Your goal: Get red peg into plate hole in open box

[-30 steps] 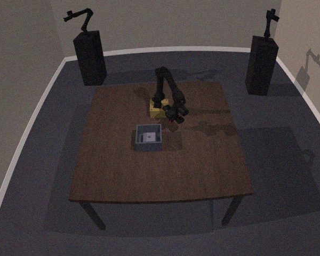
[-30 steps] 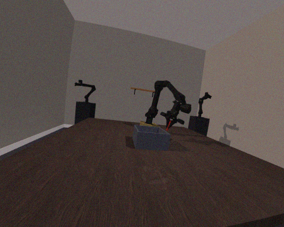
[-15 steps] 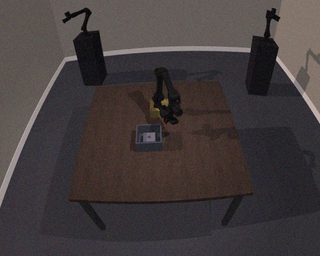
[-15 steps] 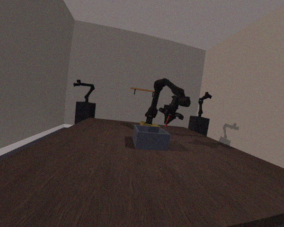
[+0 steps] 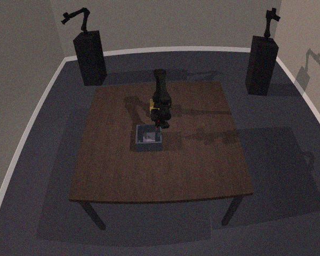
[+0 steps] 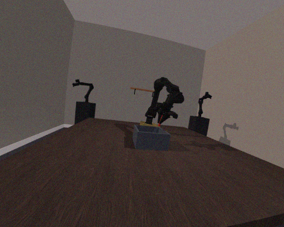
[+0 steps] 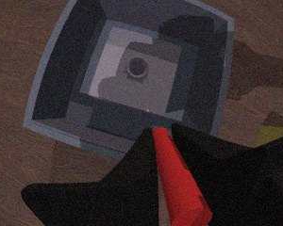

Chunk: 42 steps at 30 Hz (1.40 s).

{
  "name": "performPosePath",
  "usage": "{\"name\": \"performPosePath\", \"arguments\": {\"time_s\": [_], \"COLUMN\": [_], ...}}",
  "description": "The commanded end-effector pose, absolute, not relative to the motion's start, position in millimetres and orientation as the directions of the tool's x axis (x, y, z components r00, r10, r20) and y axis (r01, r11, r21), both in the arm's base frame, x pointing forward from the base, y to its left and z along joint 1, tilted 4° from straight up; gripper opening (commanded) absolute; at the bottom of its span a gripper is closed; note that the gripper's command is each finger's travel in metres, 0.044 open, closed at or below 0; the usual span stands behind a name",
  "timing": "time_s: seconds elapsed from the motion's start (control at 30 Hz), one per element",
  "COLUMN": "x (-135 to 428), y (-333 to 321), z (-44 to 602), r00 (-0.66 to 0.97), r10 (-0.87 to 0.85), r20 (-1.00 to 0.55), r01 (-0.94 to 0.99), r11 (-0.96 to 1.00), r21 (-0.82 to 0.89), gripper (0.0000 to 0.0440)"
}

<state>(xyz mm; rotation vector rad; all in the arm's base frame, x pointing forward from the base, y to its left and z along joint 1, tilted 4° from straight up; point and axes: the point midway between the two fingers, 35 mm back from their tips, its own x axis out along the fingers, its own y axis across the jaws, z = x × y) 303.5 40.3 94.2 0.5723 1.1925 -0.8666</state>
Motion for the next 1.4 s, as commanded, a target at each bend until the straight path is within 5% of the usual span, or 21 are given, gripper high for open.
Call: {"name": "performPosePath", "arguments": {"time_s": [0.0, 0.57, 0.77, 0.9, 1.27, 1.37], "x": [314, 347, 350, 359, 397, 412], "y": [29, -15, -19, -25, -25, -20], "z": [93, 53, 33, 34, 48, 56], "r00": [0.128, 0.1, 0.063, 0.074, 0.075, 0.107], "r10": [-0.276, -0.211, -0.174, -0.163, -0.073, -0.038], "r20": [-0.953, -0.972, -0.983, -0.984, -0.994, -0.994], "r01": [0.824, 0.774, 0.756, 0.729, 0.734, 0.732], "r11": [0.564, 0.631, 0.651, 0.682, 0.679, 0.679], "r21": [-0.053, -0.057, -0.067, -0.058, 0.006, 0.053], "gripper": [0.0, 0.0011, 0.0144, 0.0157, 0.0435, 0.044]}}
